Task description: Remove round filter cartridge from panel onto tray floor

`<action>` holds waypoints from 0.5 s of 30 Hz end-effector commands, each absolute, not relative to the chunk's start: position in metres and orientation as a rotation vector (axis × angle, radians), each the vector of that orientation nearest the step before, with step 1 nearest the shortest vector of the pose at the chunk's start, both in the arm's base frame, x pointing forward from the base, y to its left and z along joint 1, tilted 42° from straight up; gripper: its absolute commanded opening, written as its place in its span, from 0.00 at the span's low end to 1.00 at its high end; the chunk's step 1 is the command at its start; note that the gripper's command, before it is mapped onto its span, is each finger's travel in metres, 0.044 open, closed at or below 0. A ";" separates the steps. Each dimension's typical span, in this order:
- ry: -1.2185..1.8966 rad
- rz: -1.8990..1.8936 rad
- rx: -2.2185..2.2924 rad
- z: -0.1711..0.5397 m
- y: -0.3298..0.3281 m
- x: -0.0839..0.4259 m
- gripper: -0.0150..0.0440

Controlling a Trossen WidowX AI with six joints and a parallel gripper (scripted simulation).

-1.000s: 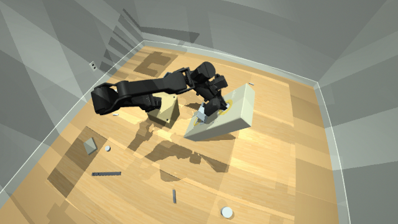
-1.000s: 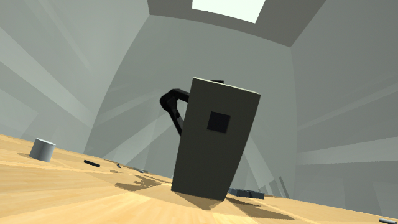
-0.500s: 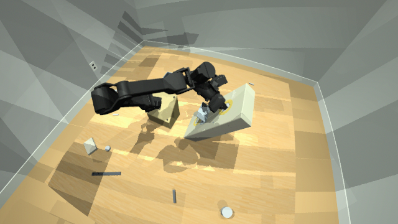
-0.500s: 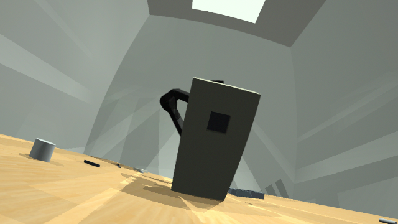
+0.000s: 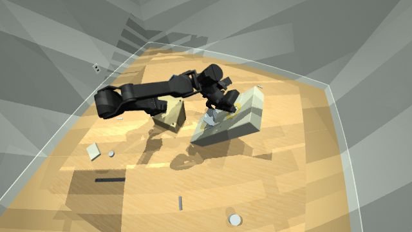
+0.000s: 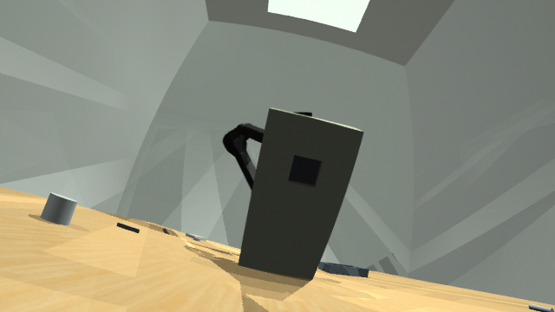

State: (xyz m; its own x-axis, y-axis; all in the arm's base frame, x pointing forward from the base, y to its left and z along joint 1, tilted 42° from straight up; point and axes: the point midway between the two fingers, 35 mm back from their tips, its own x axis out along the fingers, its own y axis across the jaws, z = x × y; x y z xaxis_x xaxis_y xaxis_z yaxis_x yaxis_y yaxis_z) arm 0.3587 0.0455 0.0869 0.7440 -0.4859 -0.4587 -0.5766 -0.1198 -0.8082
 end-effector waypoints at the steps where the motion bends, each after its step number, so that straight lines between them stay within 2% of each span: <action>1: 0.846 0.150 -1.861 0.087 0.043 0.362 0.25; 15: 0.861 0.383 -2.311 0.087 0.043 0.361 0.25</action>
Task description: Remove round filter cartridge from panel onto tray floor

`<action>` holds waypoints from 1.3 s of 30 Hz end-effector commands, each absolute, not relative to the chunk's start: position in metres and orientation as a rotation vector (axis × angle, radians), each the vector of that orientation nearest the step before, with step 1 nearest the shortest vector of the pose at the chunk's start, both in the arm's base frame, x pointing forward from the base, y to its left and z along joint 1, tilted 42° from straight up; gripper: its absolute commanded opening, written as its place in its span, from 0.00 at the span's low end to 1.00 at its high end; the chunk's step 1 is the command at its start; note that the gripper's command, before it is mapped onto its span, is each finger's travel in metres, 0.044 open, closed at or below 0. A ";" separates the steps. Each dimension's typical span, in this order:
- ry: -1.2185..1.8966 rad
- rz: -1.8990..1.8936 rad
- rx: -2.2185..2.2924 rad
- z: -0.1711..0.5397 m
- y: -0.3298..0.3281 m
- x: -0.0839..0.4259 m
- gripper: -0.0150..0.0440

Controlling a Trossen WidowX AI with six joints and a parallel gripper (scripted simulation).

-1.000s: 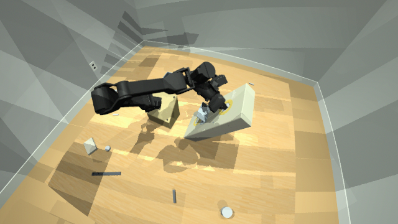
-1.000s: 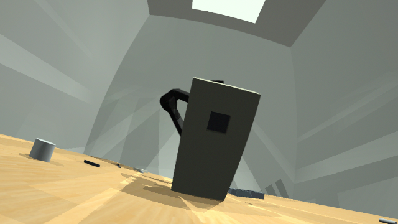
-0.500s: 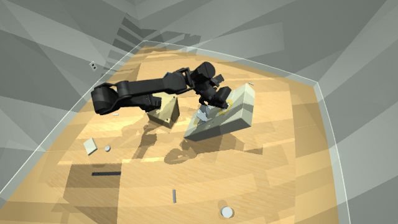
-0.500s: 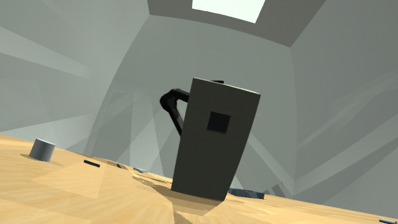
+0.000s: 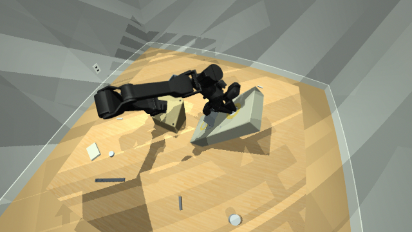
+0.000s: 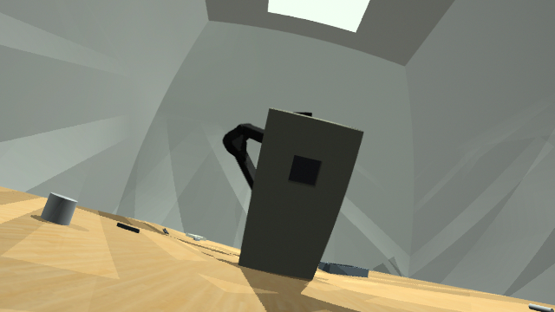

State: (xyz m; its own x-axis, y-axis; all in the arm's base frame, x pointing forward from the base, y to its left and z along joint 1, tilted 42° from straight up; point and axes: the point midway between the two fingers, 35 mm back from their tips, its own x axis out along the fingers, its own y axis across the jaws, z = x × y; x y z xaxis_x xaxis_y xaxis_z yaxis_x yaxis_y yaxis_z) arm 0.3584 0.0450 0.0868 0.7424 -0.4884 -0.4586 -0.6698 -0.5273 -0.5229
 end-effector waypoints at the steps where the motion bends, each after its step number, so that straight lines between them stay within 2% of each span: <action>1: 0.861 0.380 -2.306 0.087 0.043 0.361 0.25; 20: 0.864 0.347 -2.233 0.121 0.080 0.305 0.25; 39: 0.864 0.348 -2.234 0.086 0.054 0.276 0.25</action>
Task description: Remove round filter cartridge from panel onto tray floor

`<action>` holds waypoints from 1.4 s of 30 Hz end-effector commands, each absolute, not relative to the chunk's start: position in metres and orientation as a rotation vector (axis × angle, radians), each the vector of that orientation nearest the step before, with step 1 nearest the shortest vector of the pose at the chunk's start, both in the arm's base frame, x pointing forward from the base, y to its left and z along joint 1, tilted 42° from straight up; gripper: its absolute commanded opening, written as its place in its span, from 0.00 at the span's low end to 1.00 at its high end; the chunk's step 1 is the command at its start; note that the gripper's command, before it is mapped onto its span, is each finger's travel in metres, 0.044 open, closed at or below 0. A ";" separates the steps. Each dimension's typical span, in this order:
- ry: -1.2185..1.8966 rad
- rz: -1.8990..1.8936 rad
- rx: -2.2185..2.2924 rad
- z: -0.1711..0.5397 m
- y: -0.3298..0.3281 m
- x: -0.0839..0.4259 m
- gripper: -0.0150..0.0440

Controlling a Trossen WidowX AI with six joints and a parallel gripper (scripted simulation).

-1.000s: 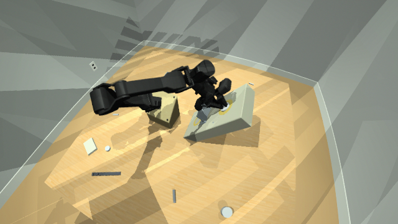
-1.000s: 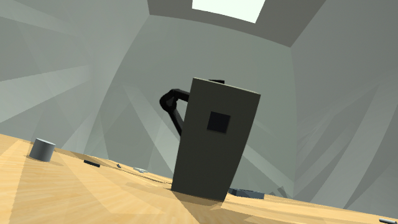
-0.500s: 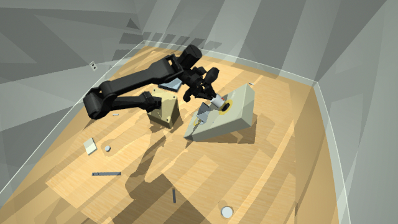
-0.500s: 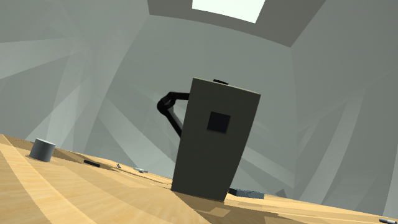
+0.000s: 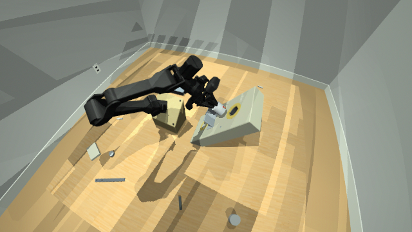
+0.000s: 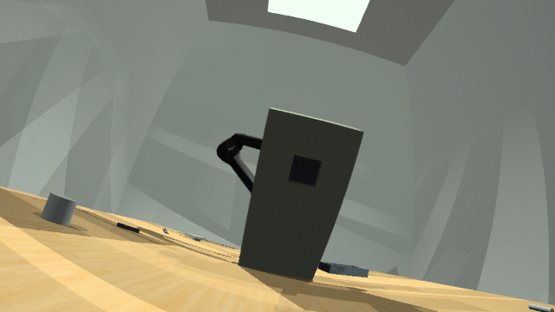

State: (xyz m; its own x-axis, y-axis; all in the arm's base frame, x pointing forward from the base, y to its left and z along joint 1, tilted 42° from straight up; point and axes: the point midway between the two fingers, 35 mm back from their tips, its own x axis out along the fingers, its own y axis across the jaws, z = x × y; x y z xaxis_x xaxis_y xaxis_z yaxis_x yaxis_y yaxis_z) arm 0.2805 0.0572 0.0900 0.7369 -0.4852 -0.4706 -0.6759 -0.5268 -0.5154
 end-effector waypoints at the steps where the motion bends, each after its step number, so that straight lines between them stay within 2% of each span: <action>1: 0.864 0.348 -2.234 0.084 0.052 0.274 0.25; 8: 0.865 0.348 -2.234 0.071 0.041 0.261 0.25; 11: 0.874 0.349 -2.237 0.073 0.043 0.264 0.39; 12: 0.874 0.349 -2.237 0.073 0.043 0.264 0.41; 23: 0.865 0.348 -2.234 0.071 0.041 0.262 0.41; 30: 0.864 0.347 -2.233 0.116 0.077 0.302 0.41; 34: 0.864 0.347 -2.233 0.120 0.080 0.306 0.41; 42: 0.854 0.346 -2.224 0.168 0.122 0.314 0.76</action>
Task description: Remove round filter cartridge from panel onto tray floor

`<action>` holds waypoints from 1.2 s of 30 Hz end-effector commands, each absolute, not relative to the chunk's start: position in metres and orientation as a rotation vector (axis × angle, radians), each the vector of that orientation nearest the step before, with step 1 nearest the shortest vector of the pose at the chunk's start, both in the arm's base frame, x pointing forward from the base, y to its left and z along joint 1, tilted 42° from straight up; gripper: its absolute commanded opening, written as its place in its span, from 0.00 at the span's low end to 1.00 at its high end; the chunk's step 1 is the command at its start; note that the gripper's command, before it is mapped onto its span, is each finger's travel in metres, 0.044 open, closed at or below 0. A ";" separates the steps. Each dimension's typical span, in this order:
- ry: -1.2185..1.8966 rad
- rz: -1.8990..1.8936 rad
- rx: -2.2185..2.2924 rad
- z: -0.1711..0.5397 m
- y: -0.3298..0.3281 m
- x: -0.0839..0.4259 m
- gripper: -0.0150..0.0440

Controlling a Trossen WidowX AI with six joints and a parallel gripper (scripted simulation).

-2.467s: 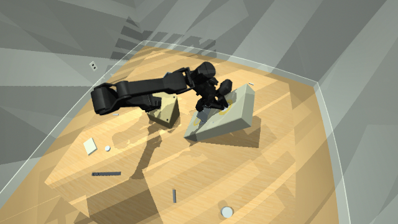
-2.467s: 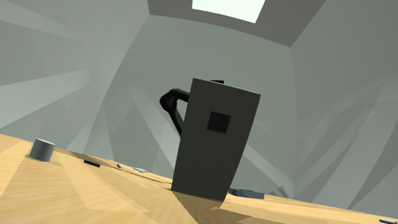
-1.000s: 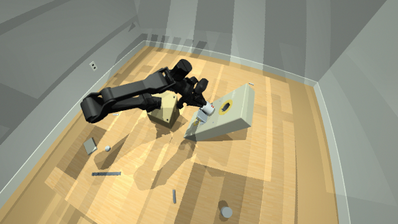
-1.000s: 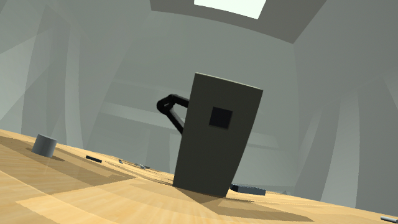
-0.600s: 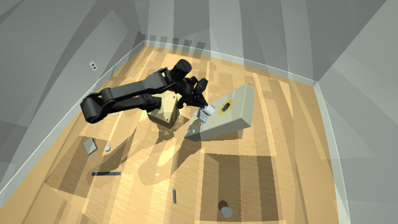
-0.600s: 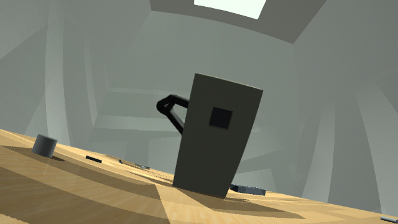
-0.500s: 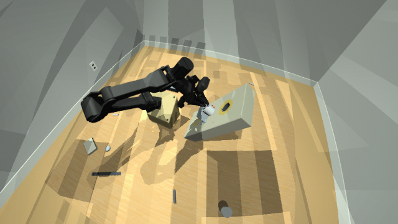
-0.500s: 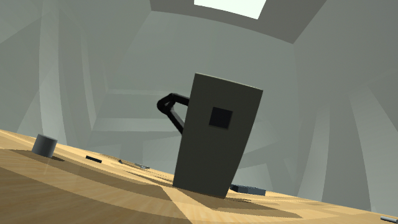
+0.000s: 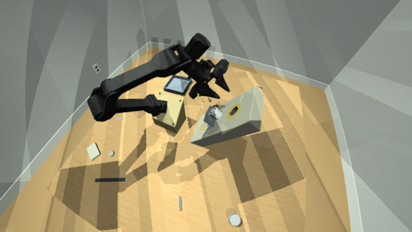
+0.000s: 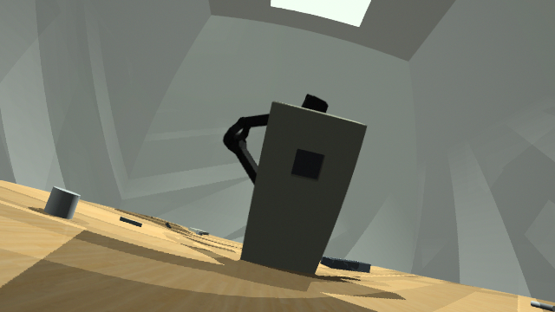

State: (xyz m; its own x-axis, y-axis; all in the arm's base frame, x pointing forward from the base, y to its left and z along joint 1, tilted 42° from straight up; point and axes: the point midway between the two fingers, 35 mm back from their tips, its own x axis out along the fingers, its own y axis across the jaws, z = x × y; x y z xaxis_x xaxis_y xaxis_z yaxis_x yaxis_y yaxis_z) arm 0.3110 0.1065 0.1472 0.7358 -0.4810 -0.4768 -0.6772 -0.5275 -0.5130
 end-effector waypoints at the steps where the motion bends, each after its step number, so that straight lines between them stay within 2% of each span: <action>1: 0.852 0.344 -2.224 0.174 0.127 0.314 0.81; 3: 0.851 0.343 -2.224 0.179 0.131 0.314 0.89; 6: 0.877 0.306 -2.109 0.170 0.127 0.312 0.77; 25: 1.090 -0.445 -0.639 0.080 0.065 0.262 0.77; 36: 1.089 -0.479 -0.591 0.077 0.062 0.260 0.77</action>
